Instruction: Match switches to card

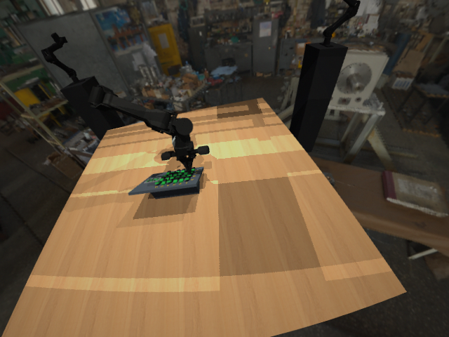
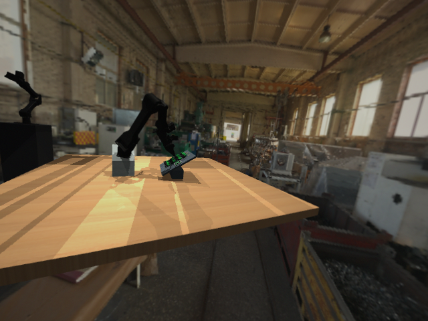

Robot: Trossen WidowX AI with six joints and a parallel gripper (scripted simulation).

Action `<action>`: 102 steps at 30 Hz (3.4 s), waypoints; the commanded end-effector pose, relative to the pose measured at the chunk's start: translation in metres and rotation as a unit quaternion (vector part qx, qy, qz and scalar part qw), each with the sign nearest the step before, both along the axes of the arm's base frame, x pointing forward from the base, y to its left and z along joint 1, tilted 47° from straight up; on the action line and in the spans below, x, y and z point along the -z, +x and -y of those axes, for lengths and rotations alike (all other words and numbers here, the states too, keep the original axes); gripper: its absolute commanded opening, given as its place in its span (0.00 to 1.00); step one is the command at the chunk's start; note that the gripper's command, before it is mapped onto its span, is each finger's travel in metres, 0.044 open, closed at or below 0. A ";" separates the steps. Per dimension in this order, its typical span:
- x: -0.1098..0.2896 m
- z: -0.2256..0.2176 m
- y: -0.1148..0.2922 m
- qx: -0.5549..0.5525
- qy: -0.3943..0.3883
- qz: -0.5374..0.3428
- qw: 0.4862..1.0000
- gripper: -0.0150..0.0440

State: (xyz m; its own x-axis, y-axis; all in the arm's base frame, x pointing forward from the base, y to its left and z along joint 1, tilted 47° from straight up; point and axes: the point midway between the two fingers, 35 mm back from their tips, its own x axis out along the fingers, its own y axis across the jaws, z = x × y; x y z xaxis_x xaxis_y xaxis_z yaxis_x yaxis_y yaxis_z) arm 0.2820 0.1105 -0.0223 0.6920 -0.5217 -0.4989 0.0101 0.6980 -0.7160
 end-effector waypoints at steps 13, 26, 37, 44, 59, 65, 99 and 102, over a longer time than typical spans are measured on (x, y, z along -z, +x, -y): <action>-0.030 -0.021 -0.052 0.007 0.002 -0.011 1.000 0.25; -0.011 0.021 -0.048 -0.003 0.001 -0.001 1.000 0.25; -0.005 0.028 -0.040 -0.003 0.000 0.000 1.000 0.25; 0.000 0.032 -0.034 -0.003 0.000 -0.001 1.000 0.25; 0.002 0.034 -0.031 -0.003 0.000 -0.001 1.000 0.25; 0.002 0.034 -0.031 -0.003 0.000 -0.001 1.000 0.25; 0.003 0.036 -0.030 -0.003 0.000 -0.001 1.000 0.25; 0.003 0.036 -0.029 -0.003 0.000 -0.001 1.000 0.25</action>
State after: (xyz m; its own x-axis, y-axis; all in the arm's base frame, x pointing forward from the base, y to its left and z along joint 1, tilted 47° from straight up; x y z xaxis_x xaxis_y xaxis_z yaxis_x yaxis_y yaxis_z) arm 0.2532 0.0753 -0.0234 0.6973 -0.5173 -0.4961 0.0124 0.7008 -0.7132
